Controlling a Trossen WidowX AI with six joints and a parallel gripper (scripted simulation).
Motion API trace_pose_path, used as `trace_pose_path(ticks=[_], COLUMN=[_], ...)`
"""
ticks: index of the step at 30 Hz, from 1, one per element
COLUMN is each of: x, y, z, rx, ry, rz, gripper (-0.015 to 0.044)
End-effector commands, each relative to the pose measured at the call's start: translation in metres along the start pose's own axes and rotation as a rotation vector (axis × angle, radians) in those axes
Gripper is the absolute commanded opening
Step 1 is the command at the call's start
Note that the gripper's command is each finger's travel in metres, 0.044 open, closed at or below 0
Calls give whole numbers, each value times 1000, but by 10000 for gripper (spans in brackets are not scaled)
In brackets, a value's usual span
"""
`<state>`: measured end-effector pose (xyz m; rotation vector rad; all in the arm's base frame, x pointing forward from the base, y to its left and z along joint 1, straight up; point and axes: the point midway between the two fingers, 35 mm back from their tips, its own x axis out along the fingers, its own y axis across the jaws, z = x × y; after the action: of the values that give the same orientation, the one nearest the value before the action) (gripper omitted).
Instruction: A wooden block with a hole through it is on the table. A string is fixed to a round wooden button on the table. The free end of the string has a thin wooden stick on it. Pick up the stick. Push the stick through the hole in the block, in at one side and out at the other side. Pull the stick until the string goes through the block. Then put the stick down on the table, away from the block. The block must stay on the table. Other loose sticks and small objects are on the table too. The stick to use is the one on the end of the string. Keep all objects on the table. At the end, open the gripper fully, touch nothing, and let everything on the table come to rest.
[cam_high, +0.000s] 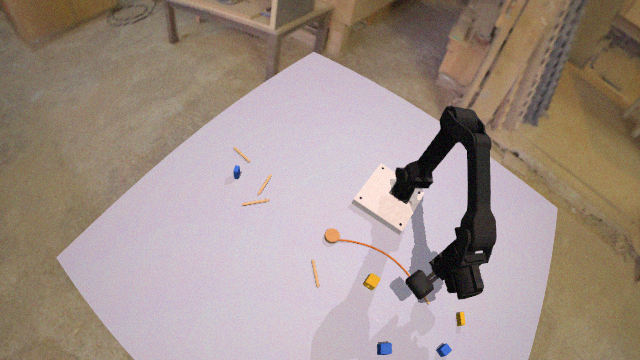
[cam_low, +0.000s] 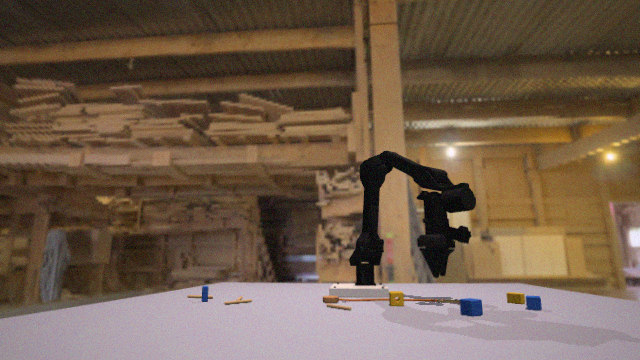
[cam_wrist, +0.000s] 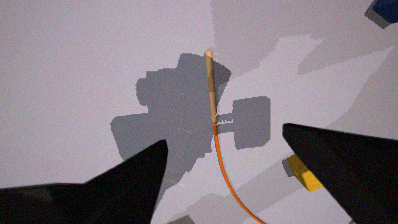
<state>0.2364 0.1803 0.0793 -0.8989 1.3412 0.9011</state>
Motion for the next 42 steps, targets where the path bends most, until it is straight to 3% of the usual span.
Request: trace_pose_path(ticks=[1, 13, 42], x=[1, 1, 33], y=[1, 1, 1], z=[-1, -1, 1], rx=[31, 31, 31], ry=[1, 1, 1], rz=[2, 2, 2], gripper=[440, 125, 121])
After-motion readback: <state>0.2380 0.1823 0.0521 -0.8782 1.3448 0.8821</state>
